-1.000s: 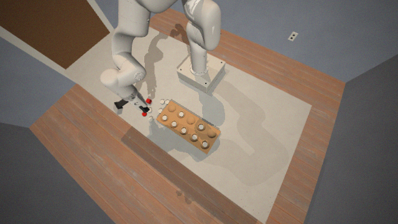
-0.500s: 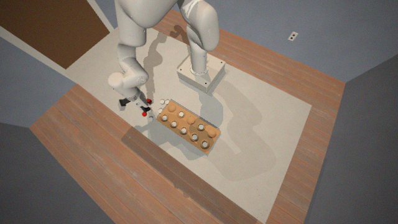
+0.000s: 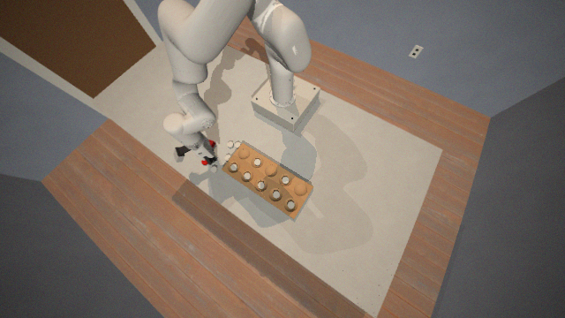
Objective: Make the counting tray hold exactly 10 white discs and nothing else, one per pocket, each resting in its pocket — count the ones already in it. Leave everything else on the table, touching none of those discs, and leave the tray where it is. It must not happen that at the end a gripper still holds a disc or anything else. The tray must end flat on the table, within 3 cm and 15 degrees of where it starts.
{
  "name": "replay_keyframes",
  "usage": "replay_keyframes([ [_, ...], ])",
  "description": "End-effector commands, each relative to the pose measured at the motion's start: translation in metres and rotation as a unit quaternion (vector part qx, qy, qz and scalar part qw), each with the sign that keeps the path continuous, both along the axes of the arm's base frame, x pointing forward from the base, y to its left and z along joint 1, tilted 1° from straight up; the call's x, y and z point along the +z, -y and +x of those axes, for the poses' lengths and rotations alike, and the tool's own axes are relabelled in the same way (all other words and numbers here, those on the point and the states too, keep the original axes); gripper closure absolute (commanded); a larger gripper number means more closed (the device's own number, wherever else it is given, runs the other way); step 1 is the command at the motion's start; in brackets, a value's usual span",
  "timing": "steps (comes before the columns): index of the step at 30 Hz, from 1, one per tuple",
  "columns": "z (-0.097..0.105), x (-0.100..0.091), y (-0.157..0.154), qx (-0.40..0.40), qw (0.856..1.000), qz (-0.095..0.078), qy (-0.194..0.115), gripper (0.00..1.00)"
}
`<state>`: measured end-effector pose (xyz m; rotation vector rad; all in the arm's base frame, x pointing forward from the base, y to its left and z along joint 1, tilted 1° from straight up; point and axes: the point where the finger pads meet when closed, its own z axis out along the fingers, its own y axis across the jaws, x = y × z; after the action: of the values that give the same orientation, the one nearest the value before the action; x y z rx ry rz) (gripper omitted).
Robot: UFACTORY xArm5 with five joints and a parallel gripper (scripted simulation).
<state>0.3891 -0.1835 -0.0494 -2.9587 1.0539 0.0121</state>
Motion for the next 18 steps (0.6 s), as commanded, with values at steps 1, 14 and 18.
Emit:
replay_keyframes([
  [1,0.0005,0.0003,0.0003,0.0,1.0,0.0,0.001,0.53],
  [14,0.0005,0.0002,0.0003,0.0,1.0,0.0,0.001,1.0],
  [18,0.0005,0.0002,0.0003,0.0,1.0,0.0,0.001,1.0],
])
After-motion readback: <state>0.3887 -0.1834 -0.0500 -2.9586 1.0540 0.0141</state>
